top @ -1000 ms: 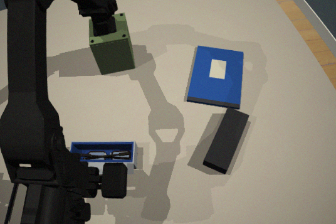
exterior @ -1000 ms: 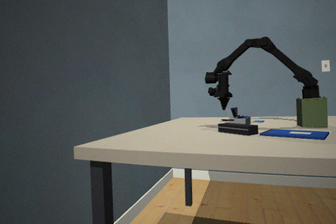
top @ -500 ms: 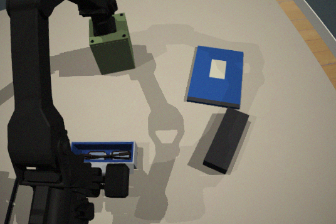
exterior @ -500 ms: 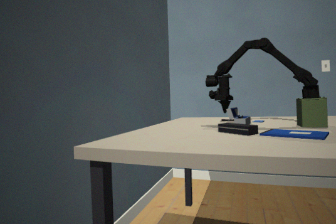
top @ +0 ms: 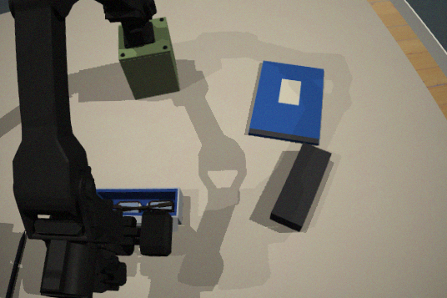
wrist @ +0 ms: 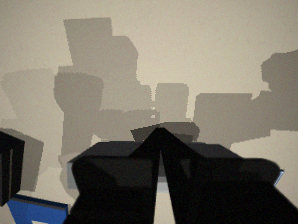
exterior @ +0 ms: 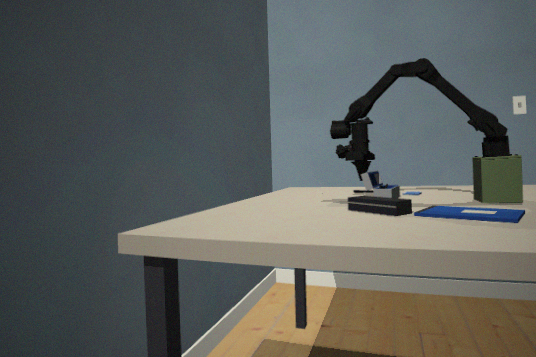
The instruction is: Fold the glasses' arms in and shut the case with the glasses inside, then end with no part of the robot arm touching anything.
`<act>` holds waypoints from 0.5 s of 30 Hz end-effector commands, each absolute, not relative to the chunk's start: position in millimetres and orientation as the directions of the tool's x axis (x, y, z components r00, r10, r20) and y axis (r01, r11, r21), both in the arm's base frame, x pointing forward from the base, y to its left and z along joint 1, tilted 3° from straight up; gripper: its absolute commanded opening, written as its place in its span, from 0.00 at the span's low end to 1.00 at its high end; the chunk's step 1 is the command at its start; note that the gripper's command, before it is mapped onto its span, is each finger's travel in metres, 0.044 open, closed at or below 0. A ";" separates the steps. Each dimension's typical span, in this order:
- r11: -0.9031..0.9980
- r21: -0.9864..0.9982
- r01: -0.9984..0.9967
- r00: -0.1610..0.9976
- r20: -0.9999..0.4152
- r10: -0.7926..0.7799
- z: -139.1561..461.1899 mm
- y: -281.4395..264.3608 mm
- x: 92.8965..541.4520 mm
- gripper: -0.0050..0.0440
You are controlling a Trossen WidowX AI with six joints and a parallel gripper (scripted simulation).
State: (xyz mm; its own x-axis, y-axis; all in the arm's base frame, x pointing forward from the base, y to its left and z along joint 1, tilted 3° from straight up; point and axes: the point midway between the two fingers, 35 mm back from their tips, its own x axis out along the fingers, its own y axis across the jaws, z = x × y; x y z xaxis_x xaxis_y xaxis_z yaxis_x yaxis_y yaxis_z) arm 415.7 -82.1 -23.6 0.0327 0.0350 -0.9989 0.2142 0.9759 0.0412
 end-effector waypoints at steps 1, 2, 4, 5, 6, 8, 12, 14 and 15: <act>0.975 0.041 0.220 0.043 -0.999 0.032 -18.0 -82.0 412.8 0.10; 0.975 0.041 0.220 0.043 -0.999 0.032 -17.7 -81.8 411.8 0.10; 0.975 0.041 0.220 0.043 -0.999 0.032 -17.1 -81.3 409.5 0.10; 0.975 0.041 0.220 0.043 -0.999 0.032 -16.9 -81.2 408.8 0.10; 0.975 0.041 0.220 0.043 -0.999 0.032 -16.8 -81.1 408.5 0.10; 0.975 0.041 0.220 0.043 -0.999 0.032 -16.7 -81.1 408.3 0.10; 0.975 0.041 0.220 0.043 -0.999 0.032 -16.4 -80.8 407.2 0.10; 0.975 0.041 0.220 0.043 -0.999 0.032 -15.9 -80.5 405.6 0.10; 0.975 0.041 0.220 0.043 -0.999 0.032 -15.6 -80.3 404.8 0.10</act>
